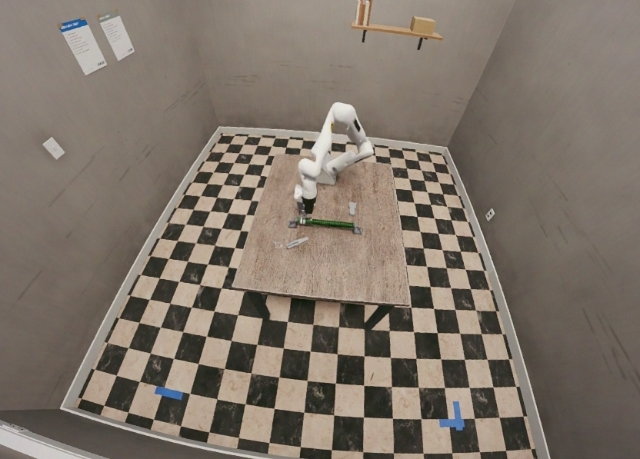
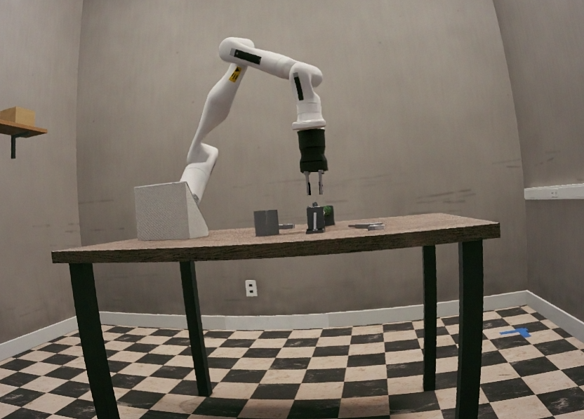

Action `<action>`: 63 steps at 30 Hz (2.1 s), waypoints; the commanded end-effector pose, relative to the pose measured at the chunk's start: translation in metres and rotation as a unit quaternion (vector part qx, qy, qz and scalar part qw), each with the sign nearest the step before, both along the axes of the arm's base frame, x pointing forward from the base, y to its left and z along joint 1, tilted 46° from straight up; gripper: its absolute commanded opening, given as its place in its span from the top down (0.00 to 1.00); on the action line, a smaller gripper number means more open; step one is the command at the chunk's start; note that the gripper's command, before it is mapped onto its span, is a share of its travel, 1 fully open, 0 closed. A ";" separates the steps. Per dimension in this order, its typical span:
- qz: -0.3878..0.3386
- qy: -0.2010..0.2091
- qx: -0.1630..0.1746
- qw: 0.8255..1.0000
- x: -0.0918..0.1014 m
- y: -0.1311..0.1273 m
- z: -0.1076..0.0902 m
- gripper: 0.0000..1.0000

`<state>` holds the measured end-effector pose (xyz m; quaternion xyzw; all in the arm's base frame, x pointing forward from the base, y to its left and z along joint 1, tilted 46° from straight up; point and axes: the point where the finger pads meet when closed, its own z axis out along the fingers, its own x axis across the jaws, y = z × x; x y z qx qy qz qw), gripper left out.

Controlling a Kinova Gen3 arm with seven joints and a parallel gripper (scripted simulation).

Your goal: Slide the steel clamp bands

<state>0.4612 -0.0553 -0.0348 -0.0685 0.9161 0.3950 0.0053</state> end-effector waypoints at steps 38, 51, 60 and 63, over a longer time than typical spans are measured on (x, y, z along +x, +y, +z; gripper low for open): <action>-0.001 -0.001 -0.001 1.000 0.002 0.009 -0.008 0.00; -0.001 -0.001 -0.001 1.000 0.002 0.010 -0.008 0.00; -0.001 -0.001 -0.001 1.000 0.001 0.033 -0.030 0.00; -0.001 -0.001 -0.001 1.000 0.000 0.036 -0.033 0.00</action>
